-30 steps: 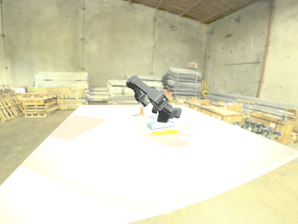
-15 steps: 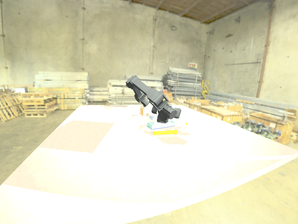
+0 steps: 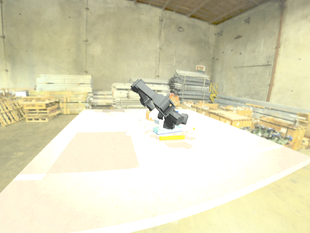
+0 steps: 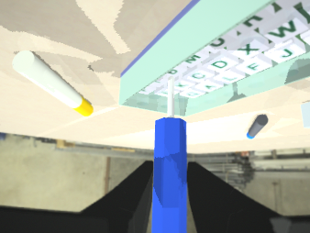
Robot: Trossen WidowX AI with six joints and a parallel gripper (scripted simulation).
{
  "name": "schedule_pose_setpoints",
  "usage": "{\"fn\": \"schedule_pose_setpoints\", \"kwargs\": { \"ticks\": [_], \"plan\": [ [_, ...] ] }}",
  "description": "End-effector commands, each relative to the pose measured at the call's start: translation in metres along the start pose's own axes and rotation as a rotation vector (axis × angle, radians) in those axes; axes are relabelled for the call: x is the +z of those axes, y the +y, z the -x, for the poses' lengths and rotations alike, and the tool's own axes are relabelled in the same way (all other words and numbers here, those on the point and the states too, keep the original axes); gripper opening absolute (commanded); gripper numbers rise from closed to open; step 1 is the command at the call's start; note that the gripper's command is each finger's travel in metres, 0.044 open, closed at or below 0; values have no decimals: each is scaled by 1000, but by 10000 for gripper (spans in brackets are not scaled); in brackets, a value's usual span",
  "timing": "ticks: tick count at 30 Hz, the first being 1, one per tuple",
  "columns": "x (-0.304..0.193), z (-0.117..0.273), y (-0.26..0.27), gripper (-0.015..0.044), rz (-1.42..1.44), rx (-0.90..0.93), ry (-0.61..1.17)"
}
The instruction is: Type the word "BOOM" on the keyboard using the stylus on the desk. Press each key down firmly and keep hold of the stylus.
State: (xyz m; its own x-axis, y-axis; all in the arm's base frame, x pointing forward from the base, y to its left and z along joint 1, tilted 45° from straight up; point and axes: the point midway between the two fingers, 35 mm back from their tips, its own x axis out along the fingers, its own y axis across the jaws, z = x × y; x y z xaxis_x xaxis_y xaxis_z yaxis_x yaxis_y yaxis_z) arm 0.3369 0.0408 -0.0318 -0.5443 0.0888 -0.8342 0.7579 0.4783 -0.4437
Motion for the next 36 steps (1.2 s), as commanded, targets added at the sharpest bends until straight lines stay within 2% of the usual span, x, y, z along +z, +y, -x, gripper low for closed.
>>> {"fn": "schedule_pose_setpoints", "kwargs": {
  "ticks": [1,24,32,36],
  "plan": [
    [2,-1,0,81,4,0,-3],
    [6,-3,0,81,4,0,-3],
    [-27,16,0,81,5,1,-2],
    [-28,16,0,81,5,1,-2]
  ]
}}
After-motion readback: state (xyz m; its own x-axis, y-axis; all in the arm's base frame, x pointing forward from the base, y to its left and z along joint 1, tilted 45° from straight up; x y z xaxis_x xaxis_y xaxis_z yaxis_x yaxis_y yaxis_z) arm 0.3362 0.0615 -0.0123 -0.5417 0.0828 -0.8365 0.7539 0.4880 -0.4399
